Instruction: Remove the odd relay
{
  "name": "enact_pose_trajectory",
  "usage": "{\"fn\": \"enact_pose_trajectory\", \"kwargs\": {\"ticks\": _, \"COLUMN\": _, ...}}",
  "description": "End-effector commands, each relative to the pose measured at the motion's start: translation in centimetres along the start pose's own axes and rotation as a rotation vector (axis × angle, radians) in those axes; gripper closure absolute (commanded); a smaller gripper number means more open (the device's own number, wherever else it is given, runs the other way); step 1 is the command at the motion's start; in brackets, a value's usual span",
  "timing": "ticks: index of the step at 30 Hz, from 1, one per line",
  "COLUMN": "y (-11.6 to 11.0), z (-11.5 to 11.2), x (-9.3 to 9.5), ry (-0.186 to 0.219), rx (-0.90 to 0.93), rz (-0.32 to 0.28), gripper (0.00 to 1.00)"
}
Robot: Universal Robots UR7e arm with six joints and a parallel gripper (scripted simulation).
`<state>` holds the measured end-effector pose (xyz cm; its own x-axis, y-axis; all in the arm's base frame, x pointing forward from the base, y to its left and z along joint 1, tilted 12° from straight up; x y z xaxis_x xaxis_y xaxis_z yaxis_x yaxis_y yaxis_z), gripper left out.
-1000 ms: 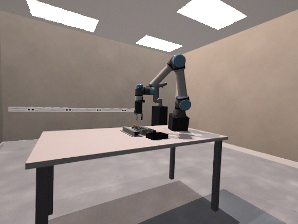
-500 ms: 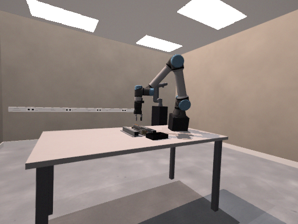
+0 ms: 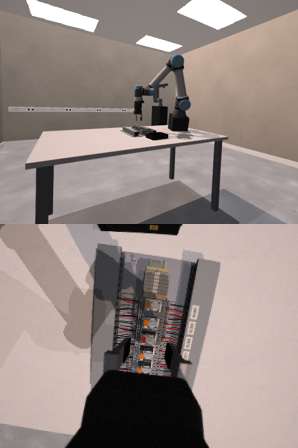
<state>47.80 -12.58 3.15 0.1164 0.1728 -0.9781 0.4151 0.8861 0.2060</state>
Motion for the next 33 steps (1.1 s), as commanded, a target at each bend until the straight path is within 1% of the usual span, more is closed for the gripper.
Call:
{"fn": "enact_pose_trajectory", "kwargs": {"ticks": 1, "y": -0.1, "z": 0.1, "x": 0.0, "ry": -0.001, "rx": 0.001, "rz": 0.0, "gripper": 0.02}}
{"fn": "enact_pose_trajectory", "kwargs": {"ticks": 10, "y": -0.1, "z": 0.1, "x": 0.0, "ry": -0.001, "rx": 0.001, "rz": 0.0, "gripper": 0.02}}
{"fn": "enact_pose_trajectory", "kwargs": {"ticks": 16, "y": -0.1, "z": 0.1, "x": 0.3, "ry": -0.001, "rx": 0.001, "rz": 0.0, "gripper": 0.02}}
{"fn": "enact_pose_trajectory", "kwargs": {"ticks": 29, "y": -0.2, "z": 0.1, "x": 3.7, "ry": -0.001, "rx": 0.001, "rz": 0.0, "gripper": 0.02}}
{"fn": "enact_pose_trajectory", "kwargs": {"ticks": 33, "y": -0.3, "z": 0.1, "x": 4.0, "ry": -0.001, "rx": 0.001, "rz": 0.0, "gripper": 0.02}}
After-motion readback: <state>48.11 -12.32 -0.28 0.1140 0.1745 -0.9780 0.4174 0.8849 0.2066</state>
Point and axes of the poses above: the point where the finger pads meet when closed, its own x axis out along the fingers, its own z axis across the jaws, y = z × x, the point moved 3 cm from there along -x, back along the fingers, and after that the axes turned 14 degrees about x, right-handed, at the moved point
